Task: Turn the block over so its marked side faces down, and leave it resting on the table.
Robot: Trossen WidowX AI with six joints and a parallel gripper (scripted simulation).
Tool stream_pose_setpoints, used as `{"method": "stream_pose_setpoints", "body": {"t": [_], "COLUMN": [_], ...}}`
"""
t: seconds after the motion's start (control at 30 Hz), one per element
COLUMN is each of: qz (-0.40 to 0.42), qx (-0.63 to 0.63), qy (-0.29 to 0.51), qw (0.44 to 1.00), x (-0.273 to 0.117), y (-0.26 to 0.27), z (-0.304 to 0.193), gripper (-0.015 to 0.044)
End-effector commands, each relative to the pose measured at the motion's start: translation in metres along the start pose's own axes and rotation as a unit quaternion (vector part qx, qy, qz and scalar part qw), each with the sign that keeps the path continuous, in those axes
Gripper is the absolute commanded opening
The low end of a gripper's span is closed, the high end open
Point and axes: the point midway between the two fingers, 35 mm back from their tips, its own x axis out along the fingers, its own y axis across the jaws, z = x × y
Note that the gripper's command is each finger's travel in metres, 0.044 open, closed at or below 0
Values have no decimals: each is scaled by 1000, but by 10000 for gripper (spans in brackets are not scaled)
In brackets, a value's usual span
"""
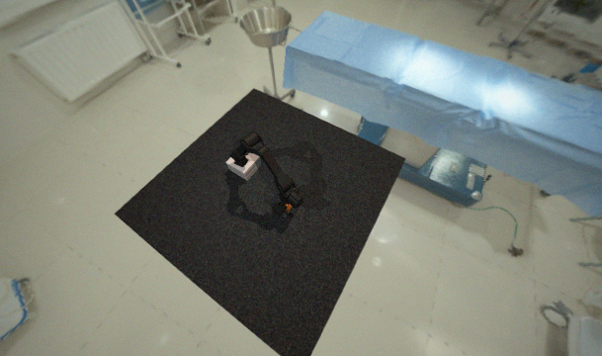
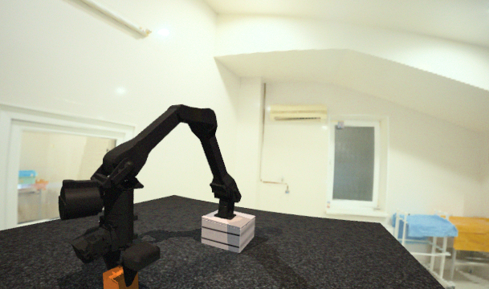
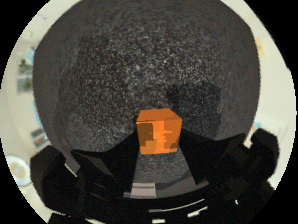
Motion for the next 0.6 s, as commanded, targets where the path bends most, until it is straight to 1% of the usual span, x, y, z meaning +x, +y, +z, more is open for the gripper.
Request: {"method": "stream_pose_setpoints", "body": {"t": [0.0, 0.07, 0.13, 0.2, 0.3, 0.57], "qz": [-1, -1, -1, -1, -1, -1], "qx": [2, 2, 2, 2, 2, 2], "qy": [0, 0, 0, 0, 0, -11], "qw": [1000, 1000, 1000, 1000, 1000, 1000], "x": [0, 0, -4, -18, -30, -28], "y": [0, 0, 0, 0, 0, 0], "z": [0, 0, 0, 0, 0, 1], "gripper": [117, 103, 51, 0, 0, 0]}}
